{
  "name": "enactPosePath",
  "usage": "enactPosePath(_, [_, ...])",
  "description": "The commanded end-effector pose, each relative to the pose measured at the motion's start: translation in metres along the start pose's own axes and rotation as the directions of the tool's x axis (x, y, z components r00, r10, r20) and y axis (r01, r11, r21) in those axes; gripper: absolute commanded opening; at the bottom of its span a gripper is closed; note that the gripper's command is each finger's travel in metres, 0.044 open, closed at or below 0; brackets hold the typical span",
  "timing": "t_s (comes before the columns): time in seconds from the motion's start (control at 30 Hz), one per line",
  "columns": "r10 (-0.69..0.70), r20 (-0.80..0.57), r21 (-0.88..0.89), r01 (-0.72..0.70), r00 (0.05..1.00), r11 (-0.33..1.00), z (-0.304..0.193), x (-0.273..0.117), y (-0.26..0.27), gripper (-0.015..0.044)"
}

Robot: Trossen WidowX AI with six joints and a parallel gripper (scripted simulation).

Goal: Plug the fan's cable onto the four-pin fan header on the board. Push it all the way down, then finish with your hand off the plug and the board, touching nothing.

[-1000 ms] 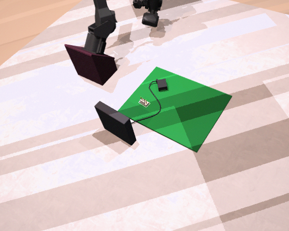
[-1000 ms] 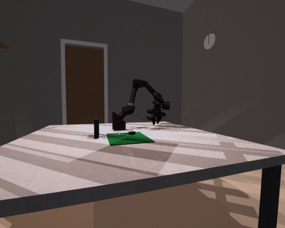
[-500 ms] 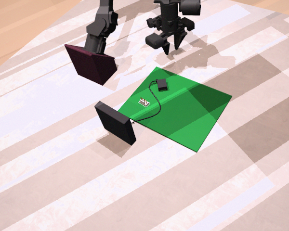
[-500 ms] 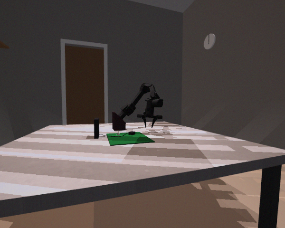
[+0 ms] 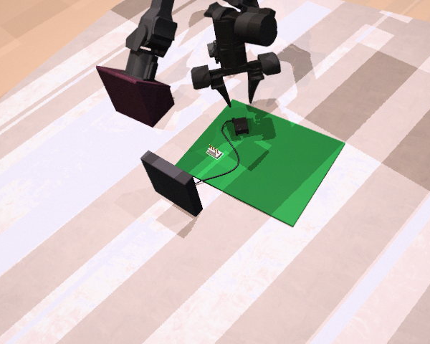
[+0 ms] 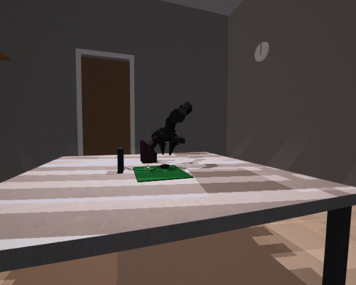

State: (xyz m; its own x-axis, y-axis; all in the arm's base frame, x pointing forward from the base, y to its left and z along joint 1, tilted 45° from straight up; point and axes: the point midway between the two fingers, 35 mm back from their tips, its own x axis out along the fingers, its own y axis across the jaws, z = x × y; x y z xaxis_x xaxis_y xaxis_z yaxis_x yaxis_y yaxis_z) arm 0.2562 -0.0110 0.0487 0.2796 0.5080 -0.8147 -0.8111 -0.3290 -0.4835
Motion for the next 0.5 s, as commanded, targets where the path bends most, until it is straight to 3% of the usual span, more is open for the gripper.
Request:
enactPosePath(0.0, [0.01, 0.006, 0.013, -0.01, 1.0, 1.0, 0.004, 0.018, 0.004, 0.021])
enactPosePath(0.47, [0.009, 0.006, 0.013, -0.009, 1.0, 1.0, 0.01, 0.041, 0.004, 0.021])
